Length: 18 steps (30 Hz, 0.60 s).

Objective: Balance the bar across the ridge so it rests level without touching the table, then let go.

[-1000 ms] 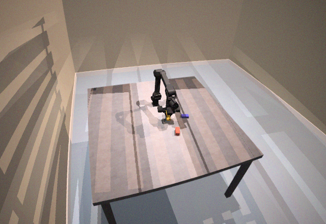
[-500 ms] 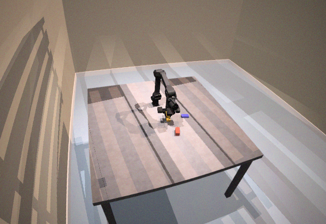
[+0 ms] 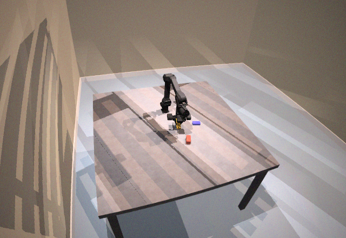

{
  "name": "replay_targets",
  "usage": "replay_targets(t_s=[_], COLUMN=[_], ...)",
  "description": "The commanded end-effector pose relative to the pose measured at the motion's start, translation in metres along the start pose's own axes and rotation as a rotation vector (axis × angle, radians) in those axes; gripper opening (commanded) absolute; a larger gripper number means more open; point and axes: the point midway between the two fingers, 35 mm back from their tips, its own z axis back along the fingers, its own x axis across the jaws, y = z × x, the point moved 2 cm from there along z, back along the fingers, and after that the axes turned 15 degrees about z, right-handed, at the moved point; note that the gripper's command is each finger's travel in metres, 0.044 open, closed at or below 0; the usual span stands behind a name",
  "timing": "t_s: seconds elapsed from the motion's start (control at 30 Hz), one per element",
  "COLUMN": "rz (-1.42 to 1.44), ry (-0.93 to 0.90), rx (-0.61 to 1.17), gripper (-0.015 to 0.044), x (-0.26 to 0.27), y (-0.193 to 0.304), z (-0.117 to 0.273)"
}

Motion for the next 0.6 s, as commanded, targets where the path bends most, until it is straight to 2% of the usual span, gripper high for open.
replay_targets(t_s=[0.0,0.57], rz=[-0.002,-0.002], ry=[0.003,0.003], rx=[-0.001,-0.001], gripper=[0.0,0.0], x=[-0.0003,-0.0003], y=[-0.0001,-0.0001], z=[-0.0006,-0.0021])
